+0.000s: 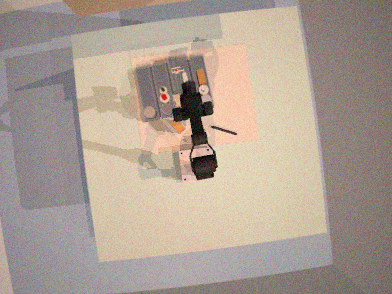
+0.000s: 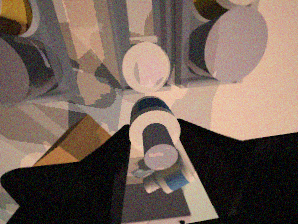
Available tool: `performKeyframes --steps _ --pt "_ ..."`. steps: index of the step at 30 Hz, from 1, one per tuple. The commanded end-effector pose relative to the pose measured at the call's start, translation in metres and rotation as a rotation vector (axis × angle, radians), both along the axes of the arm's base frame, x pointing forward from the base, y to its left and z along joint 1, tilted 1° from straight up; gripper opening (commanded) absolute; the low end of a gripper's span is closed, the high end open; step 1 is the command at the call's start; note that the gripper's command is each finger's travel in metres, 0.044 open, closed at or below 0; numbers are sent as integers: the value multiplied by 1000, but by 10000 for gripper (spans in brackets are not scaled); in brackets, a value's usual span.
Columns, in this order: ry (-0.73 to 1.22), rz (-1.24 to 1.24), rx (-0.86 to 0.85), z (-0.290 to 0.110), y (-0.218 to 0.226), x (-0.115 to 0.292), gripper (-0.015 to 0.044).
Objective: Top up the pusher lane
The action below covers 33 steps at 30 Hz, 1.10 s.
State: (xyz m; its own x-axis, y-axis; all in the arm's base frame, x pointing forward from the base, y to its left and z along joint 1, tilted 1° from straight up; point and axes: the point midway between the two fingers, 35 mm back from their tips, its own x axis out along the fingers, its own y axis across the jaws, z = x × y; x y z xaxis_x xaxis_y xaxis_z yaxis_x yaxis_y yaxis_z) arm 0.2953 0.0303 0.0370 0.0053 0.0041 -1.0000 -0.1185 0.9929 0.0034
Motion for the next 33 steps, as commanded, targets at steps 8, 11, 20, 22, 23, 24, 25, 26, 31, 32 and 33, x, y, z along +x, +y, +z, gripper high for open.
performKeyframes --steps 8,11,20,22,23,24,25,26,31,32,33 --pt "-3 4 3 -3 1 3 0" --pt "-3 4 3 -3 1 4 0" --pt "-4 4 3 -3 1 8 0" --pt "-4 4 3 -3 2 8 0" --pt "-4 4 3 -3 2 9 0" --pt "-4 4 3 -3 2 9 0" --pt "-4 4 3 -3 2 10 0" --pt "-4 4 3 -3 2 10 0" --pt "-4 4 3 -3 2 12 0" --pt "-4 4 3 -3 2 13 0" --pt "-4 4 3 -3 2 13 0"
